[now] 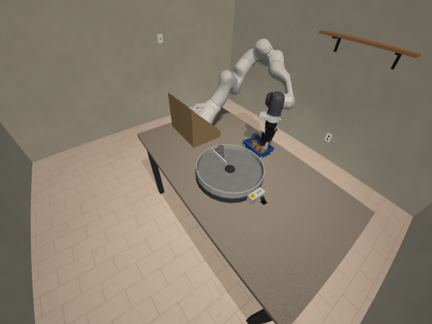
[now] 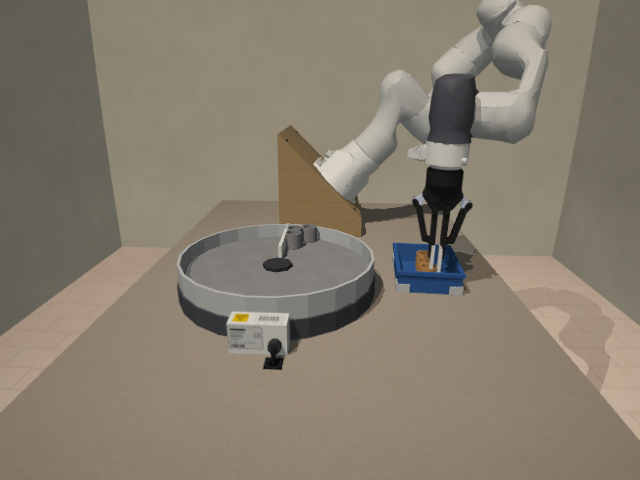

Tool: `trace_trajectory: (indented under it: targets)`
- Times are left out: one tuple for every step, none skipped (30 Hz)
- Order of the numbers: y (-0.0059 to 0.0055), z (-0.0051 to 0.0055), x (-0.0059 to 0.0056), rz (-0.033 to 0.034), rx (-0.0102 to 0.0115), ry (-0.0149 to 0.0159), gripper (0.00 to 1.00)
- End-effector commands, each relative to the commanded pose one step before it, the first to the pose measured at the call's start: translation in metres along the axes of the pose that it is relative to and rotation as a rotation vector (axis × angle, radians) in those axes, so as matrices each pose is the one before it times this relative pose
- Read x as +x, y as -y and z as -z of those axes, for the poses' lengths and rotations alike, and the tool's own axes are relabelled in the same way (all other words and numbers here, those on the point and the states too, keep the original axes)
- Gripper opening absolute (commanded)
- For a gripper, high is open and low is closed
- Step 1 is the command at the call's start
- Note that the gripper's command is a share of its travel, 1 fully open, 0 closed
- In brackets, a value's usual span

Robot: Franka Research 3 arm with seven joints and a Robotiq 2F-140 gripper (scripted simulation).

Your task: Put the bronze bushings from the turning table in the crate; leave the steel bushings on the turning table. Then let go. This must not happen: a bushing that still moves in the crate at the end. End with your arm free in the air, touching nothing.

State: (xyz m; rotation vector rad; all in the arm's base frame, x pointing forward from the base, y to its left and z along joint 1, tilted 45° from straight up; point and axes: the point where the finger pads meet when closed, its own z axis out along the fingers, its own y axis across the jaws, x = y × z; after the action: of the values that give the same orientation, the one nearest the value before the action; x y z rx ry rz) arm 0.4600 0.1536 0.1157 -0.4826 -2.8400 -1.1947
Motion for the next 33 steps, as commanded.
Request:
trace_trajectory:
  targets:
    - [-0.00087,-0.00042,-0.00146,0.00292,0.00080,0.00253,0.00]
    - [0.00000,0.00000,0.00000,0.00000,0.00000,0.00000,0.00]
    - [-0.00002,-0.00017,-0.00001,0.00000,0.00000,0.00000,0.00]
    - [-0.00003,-0.00022,-0.00002,0.00000,0.00000,0.00000,0.00]
    - [-0.00003,-0.00026,-0.00002,0.00000,0.00000,0.00000,0.00]
    - [-0.00004,-0.00030,-0.00002,0.00000,0.00000,0.00000,0.00]
    - [-0.00004,-0.00033,-0.00003,0.00000,0.00000,0.00000,0.00]
    - [-0.00005,-0.00035,-0.00003,0.00000,0.00000,0.00000,0.00]
    - [-0.00005,-0.00036,-0.00003,0.00000,0.00000,0.00000,0.00]
    - [-0.00005,-0.00037,-0.00003,0.00000,0.00000,0.00000,0.00]
    - [-0.00005,-0.00036,-0.00003,0.00000,0.00000,0.00000,0.00]
    - [-0.00005,-0.00035,-0.00003,0.00000,0.00000,0.00000,0.00]
    - [-0.00004,-0.00033,-0.00002,0.00000,0.00000,0.00000,0.00]
    - [-0.00004,-0.00030,-0.00002,0.00000,0.00000,0.00000,0.00]
    - [-0.00003,-0.00026,-0.00002,0.00000,0.00000,0.00000,0.00]
    - [-0.00003,-0.00022,-0.00002,0.00000,0.00000,0.00000,0.00]
    - [-0.00002,-0.00017,-0.00001,0.00000,0.00000,0.00000,0.00]
    - [0.00000,0.00000,0.00000,0.00000,0.00000,0.00000,0.00]
    - [0.00000,0.00000,0.00000,0.00000,0.00000,0.00000,0.00]
    - [-0.00002,-0.00013,-0.00001,0.00000,0.00000,0.00000,0.00]
    - [-0.00001,-0.00009,-0.00001,0.00000,0.00000,0.00000,0.00]
    - [-0.00001,-0.00005,0.00000,0.00000,0.00000,0.00000,0.00]
    - [0.00000,-0.00002,0.00000,0.00000,0.00000,0.00000,0.00]
    - [0.00000,0.00000,0.00000,0.00000,0.00000,0.00000,0.00]
    - [0.00000,0.00000,0.00000,0.00000,0.00000,0.00000,0.00]
    - [0.00000,0.00000,0.00000,0.00000,0.00000,0.00000,0.00]
    - [0.00000,0.00000,0.00000,0.00000,0.00000,0.00000,0.00]
    - [0.00000,0.00000,0.00000,0.00000,0.00000,0.00000,0.00]
    - [0.00000,0.00000,0.00000,0.00000,0.00000,0.00000,0.00]
    - [0.00000,0.00000,0.00000,0.00000,0.00000,0.00000,0.00]
    - [0.00000,0.00000,0.00000,0.00000,0.00000,0.00000,0.00]
    - [0.00000,0.00000,0.00000,0.00000,0.00000,0.00000,0.00]
    - [0.00000,0.00000,0.00000,0.00000,0.00000,0.00000,0.00]
